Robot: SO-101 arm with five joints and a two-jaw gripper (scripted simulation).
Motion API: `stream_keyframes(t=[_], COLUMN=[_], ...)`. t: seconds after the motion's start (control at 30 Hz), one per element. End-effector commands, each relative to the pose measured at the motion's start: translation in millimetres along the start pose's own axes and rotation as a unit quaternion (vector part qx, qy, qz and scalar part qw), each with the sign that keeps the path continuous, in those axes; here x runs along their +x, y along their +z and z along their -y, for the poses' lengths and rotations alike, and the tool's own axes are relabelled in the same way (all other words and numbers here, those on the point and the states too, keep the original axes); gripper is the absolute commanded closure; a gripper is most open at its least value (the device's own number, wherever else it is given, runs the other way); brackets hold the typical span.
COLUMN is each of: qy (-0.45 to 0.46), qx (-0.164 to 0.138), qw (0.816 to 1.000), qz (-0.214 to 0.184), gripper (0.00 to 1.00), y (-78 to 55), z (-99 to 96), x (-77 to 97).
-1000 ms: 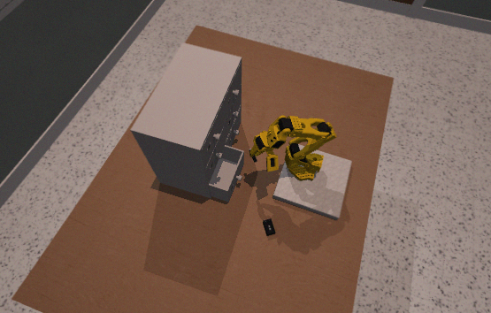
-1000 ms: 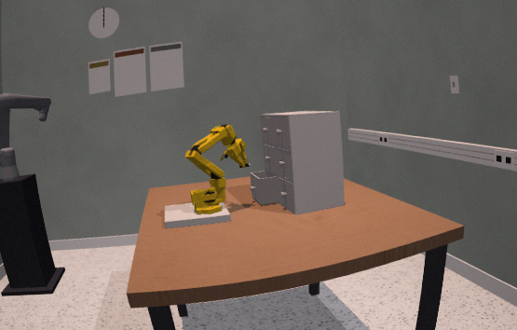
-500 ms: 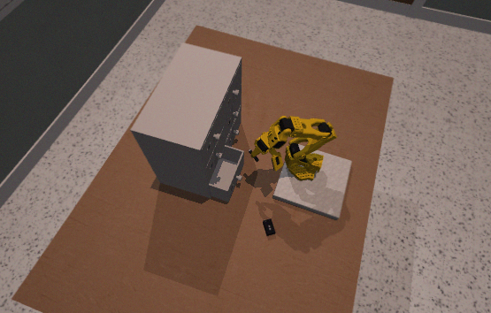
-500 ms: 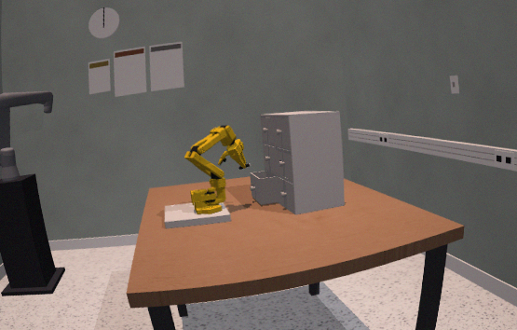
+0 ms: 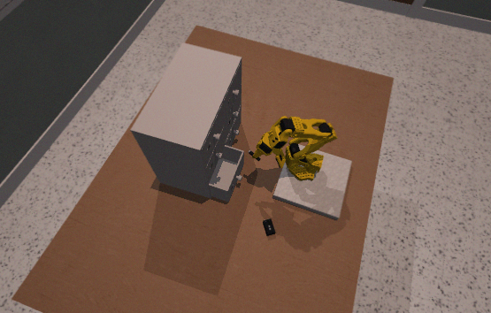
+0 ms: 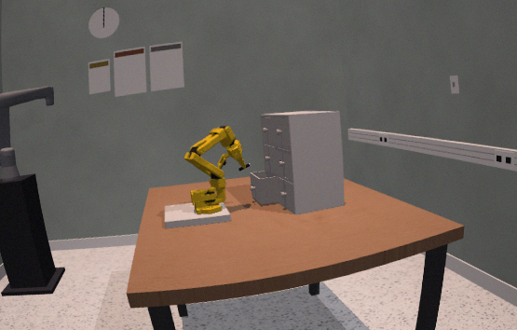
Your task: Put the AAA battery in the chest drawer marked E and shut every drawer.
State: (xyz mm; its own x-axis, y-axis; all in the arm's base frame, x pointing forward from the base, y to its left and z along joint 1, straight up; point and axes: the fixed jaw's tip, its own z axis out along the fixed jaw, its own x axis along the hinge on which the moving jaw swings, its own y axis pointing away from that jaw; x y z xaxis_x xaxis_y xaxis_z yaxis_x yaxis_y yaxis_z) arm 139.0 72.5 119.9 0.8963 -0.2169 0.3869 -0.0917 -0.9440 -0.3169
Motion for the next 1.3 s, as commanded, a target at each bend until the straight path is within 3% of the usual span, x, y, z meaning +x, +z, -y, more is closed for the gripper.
stream_keyframes(t=[0.0, 0.37, 0.7, 0.9, 1.27], qy=[-0.053, -0.163, -0.258, -0.328, -0.333], qx=[0.002, 0.002, 0.003, 0.003, 0.003], qw=[0.999, 0.987, 0.966, 0.945, 0.943], qz=[0.002, 0.002, 0.001, 0.001, 0.001], gripper=[1.0, 1.0, 1.0, 1.0, 1.0], y=[1.4, 2.0, 2.6, 3.1, 3.1], z=[-0.4, -1.5, -2.1, -2.4, -2.4], x=[-2.2, -2.3, -2.4, -2.6, -2.7])
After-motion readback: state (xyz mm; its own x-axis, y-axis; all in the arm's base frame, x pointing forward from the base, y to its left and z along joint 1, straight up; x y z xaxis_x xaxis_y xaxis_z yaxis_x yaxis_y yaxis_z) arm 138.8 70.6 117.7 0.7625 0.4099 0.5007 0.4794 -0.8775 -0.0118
